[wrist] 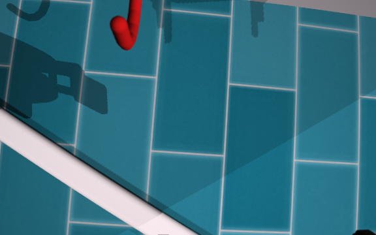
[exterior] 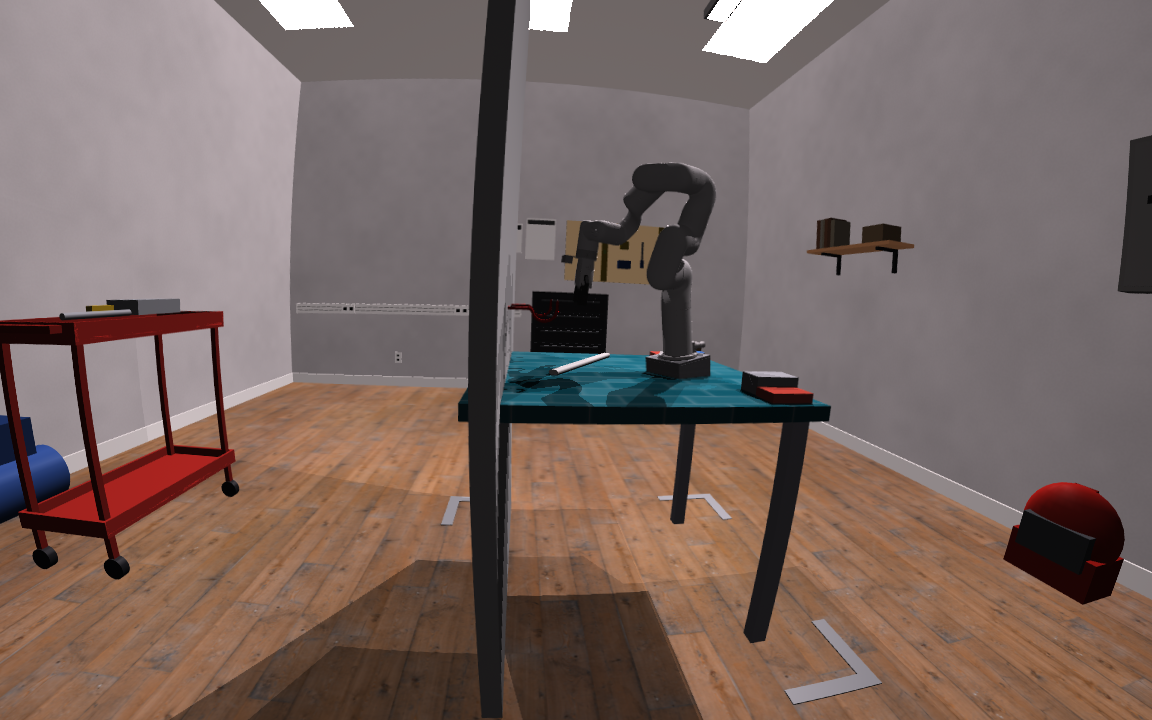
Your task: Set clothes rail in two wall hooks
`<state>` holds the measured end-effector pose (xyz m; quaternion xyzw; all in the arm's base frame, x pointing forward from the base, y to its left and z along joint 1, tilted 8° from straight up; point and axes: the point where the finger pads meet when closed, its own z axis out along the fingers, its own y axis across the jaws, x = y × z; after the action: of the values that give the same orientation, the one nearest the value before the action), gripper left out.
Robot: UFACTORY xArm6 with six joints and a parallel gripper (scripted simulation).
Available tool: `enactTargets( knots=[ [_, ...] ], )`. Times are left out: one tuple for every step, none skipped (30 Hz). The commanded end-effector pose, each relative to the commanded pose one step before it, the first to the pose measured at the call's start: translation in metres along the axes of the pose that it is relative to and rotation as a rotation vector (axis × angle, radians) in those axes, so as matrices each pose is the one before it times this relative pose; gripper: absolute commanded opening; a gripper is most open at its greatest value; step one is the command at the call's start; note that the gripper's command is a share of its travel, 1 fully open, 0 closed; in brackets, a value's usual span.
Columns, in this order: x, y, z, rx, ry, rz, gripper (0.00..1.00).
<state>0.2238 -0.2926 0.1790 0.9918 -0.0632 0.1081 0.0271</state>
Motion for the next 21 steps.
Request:
enactTargets(
  knots=[
    [0.00110,-0.01411,0.00541,0.01706,-0.00135,-0.14877,1.00],
    [0.00054,-0.00450,0.00212,0.00398,-0.00209,-0.03303,1.00],
    [0.00011,-0.00070,0.00033,0.00394,-0.00211,-0.03303,1.00],
    [0.00000,-0.00001,0.00000,0.00293,-0.00157,-0.02457,1.00],
    [0.00083,-0.00445,0.00214,0.00411,-0.00175,-0.03303,1.00],
    [0.00098,-0.00441,0.00216,0.00411,-0.00175,-0.03303,1.00],
    [0.00016,-0.00061,0.00030,0.00408,-0.00177,-0.03303,1.00],
    [0.00000,0.00000,0.00000,0.00102,-0.00045,-0.00828,1.00],
    [0.00118,-0.00436,0.00217,0.00421,-0.00144,-0.03303,1.00],
    [0.00132,-0.00431,0.00219,0.00421,-0.00144,-0.03303,1.00],
    [0.00018,-0.00053,0.00027,0.00418,-0.00147,-0.03304,1.00],
    [0.00148,-0.00425,0.00219,0.00428,-0.00115,-0.03304,1.00],
    [0.00000,0.00000,0.00000,0.00000,0.00000,0.00000,1.00],
    [0.00000,0.00000,0.00000,0.00000,0.00000,0.00000,1.00],
    [0.00163,-0.00419,0.00221,0.00428,-0.00116,-0.03304,1.00],
    [0.00164,-0.00419,0.00221,0.00433,-0.00093,-0.03304,1.00],
    [0.00178,-0.00412,0.00222,0.00433,-0.00093,-0.03304,1.00],
    [0.00039,-0.00081,0.00045,0.00431,-0.00095,-0.03304,1.00],
    [0.00001,-0.00001,0.00000,0.00430,-0.00096,-0.03304,1.00],
    [0.00001,-0.00001,0.00000,0.00326,-0.00073,-0.02508,1.00],
    [0.00216,-0.00392,0.00226,0.00438,-0.00051,-0.03304,1.00]
  ],
)
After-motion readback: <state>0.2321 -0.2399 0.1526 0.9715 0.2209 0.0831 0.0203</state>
